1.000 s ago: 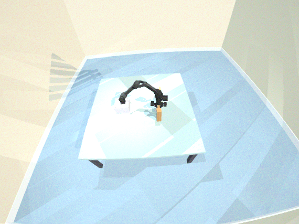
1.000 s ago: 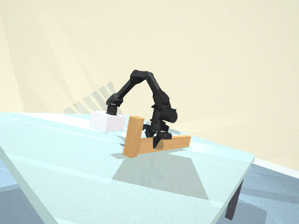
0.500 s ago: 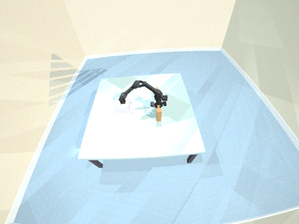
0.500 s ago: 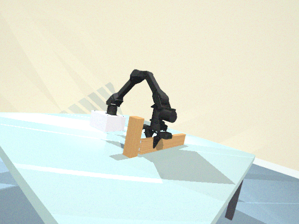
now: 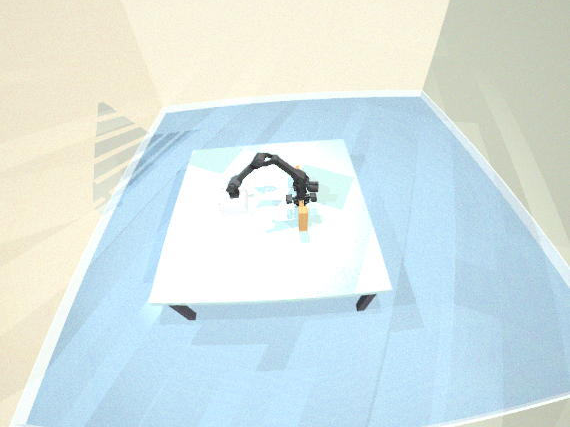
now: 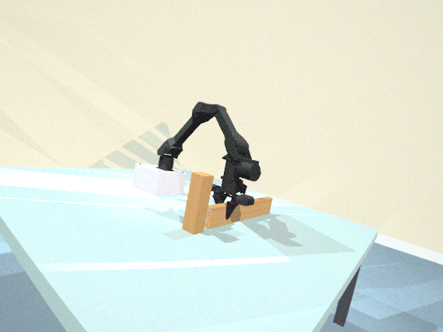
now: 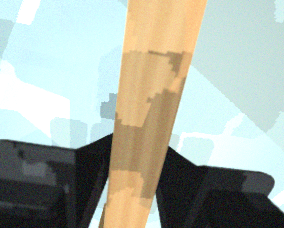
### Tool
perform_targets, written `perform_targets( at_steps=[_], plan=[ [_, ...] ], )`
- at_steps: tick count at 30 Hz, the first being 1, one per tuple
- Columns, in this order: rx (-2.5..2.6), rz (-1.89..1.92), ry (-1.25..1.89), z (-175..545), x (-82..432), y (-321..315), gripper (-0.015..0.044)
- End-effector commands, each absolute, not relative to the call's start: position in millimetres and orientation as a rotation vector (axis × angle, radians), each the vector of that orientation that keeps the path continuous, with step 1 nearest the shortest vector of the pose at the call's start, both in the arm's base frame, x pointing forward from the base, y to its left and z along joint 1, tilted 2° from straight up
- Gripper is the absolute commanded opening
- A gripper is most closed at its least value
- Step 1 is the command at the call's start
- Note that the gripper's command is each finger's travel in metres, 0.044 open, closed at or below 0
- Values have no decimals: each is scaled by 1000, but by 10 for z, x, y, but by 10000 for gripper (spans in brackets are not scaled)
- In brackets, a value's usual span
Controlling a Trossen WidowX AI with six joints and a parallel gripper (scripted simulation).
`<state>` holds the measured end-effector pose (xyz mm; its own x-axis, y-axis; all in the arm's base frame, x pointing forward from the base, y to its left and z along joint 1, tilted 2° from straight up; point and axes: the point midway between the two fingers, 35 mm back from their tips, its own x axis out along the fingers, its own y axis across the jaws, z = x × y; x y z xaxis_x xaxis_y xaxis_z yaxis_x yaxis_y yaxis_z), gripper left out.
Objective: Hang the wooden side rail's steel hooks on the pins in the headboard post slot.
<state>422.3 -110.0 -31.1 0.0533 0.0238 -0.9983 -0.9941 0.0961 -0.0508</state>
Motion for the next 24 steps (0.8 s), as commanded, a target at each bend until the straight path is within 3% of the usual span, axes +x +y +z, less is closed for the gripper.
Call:
perform_targets(
  at_steps=[1,24],
  plan=[
    [-1146,1132,1190,-314,4173,-1083,0],
    [-1147,1131,1190,-299,4200,-1098,0]
  ],
)
